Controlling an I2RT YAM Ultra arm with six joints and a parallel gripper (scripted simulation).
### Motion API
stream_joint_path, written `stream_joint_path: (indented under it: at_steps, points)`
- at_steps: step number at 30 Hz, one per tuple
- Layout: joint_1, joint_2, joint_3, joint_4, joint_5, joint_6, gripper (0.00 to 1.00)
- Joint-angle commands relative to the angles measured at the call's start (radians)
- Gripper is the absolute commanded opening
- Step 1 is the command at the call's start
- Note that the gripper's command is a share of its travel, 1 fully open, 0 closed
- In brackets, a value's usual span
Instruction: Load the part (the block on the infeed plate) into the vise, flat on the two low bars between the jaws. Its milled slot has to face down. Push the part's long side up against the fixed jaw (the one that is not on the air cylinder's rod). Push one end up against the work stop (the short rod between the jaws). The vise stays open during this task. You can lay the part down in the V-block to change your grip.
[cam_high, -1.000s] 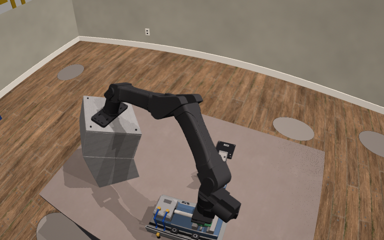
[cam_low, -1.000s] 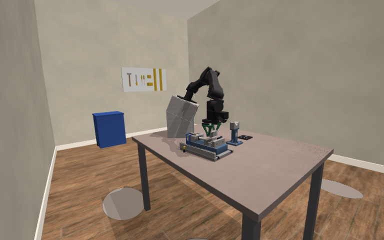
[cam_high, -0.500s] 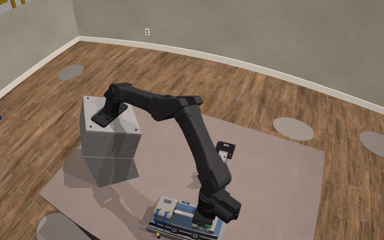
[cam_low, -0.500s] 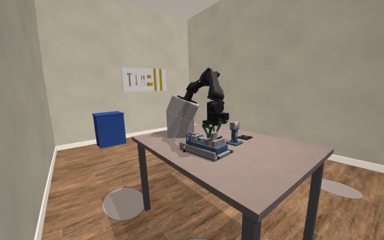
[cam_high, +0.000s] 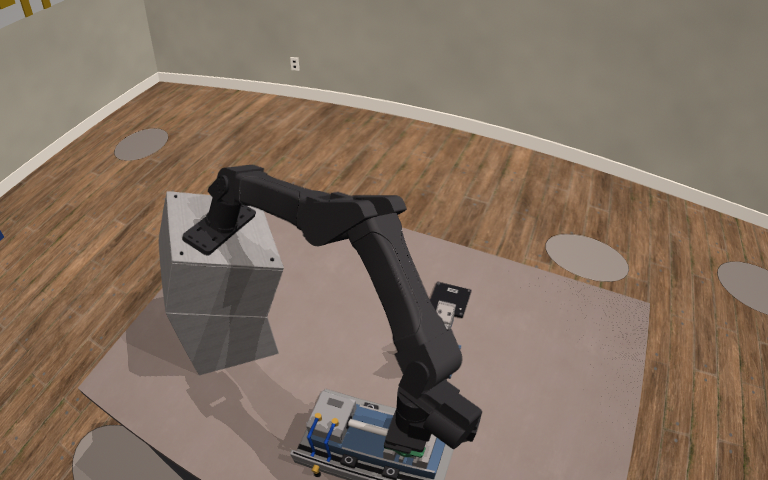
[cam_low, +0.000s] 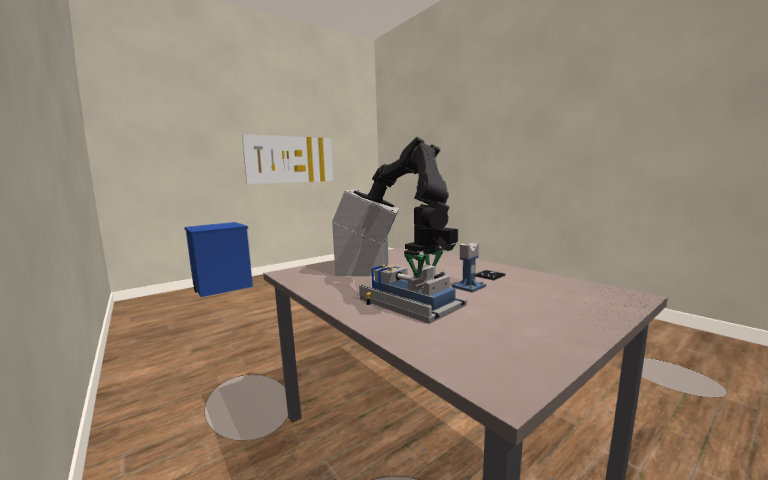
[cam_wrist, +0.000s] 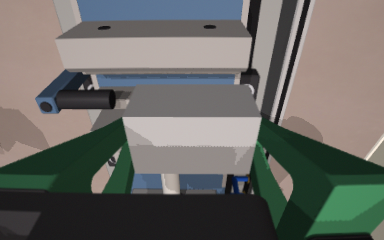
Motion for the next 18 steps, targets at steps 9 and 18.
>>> stream_joint_path:
  at_steps: [9, 18]
  points:
    - [-0.009, -0.001, 0.042, 0.002, 0.001, 0.006, 0.00]
    - [-0.009, -0.001, 0.042, 0.002, 0.001, 0.006, 0.00]
